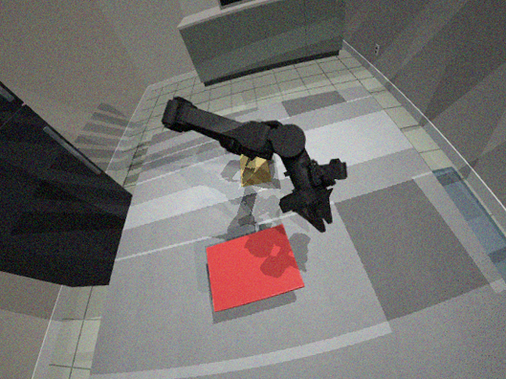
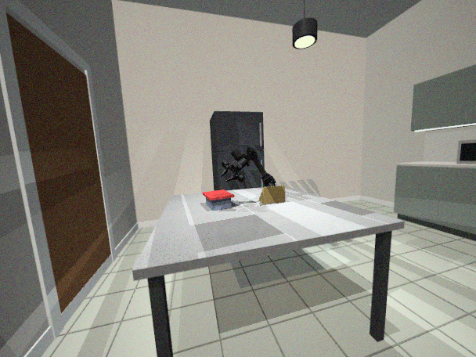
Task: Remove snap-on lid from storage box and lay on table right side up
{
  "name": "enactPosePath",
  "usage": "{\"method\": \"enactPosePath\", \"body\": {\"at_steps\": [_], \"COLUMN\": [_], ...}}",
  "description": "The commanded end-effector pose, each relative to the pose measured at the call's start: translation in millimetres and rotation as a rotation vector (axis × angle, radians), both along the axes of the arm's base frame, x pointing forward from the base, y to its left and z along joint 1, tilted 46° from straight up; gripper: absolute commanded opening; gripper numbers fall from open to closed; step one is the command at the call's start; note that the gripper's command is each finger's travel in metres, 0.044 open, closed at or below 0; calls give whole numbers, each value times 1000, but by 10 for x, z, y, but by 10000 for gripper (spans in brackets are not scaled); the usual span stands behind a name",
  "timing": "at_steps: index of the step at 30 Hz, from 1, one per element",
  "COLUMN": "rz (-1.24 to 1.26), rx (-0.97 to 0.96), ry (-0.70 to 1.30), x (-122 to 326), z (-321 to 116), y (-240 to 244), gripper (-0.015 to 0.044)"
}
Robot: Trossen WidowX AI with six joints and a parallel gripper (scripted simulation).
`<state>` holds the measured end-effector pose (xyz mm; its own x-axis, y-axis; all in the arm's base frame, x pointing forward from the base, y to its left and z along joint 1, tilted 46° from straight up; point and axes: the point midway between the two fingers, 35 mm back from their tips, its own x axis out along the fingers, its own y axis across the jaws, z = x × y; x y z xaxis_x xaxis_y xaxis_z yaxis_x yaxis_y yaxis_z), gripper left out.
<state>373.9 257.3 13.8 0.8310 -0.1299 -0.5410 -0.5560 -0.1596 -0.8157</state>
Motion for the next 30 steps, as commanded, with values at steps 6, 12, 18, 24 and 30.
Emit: {"method": "enactPosePath", "body": {"at_steps": [6, 12, 18, 24, 30], "rz": [-573, -768, -992, -1191, -1355], "rx": [755, 1024, 1343, 1645, 1912], "ry": [-147, -218, -312, -409, -503], "x": [-186, -298, -459, -635, -803], "z": [692, 887, 1071, 1196, 1269], "y": [-745, -1008, -1316, -1595, -1828], "gripper": [235, 235, 235, 235, 235]}}
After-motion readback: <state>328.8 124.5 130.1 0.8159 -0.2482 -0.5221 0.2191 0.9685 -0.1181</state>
